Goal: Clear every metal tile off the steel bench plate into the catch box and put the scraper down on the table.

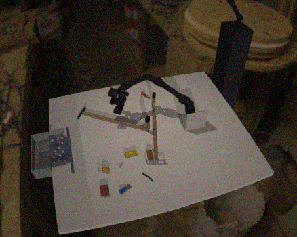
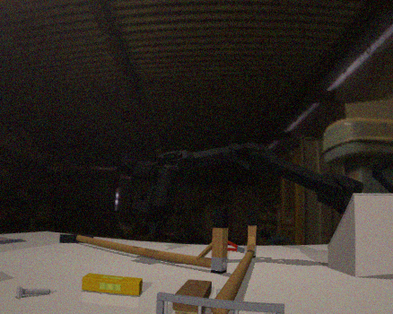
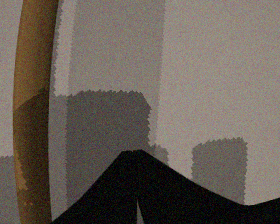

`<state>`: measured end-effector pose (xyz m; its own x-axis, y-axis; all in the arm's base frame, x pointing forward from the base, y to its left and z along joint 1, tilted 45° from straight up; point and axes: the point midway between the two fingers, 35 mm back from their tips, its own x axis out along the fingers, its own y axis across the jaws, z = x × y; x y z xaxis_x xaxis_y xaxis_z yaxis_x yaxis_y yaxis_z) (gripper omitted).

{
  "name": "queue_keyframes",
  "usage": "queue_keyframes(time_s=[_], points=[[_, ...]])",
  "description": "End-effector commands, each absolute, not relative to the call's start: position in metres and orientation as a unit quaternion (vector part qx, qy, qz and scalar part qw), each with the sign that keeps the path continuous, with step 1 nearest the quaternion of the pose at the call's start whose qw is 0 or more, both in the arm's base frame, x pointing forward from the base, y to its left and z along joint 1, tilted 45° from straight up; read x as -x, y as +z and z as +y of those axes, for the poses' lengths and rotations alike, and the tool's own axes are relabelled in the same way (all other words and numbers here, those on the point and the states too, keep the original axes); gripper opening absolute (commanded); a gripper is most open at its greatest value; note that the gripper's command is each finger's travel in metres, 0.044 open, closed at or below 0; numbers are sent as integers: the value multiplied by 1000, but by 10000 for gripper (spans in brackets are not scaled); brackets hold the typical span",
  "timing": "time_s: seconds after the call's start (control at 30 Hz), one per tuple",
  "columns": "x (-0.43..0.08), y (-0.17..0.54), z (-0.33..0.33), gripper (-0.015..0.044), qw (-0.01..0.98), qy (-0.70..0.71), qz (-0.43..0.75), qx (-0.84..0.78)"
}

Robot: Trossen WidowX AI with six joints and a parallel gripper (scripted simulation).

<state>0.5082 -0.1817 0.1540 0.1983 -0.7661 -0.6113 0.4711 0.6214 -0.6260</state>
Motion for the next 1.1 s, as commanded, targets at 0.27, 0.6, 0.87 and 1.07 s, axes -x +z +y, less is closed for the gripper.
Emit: queue_keyframes(time_s=[0.27,0.6,0.87,1.07], points=[[-508,133,-203,0,759,-398,490,161],[-506,120,-218,0,758,-393,493,168],[-511,116,-215,0,758,-392,493,169],[-515,113,-212,0,758,-391,493,170]])
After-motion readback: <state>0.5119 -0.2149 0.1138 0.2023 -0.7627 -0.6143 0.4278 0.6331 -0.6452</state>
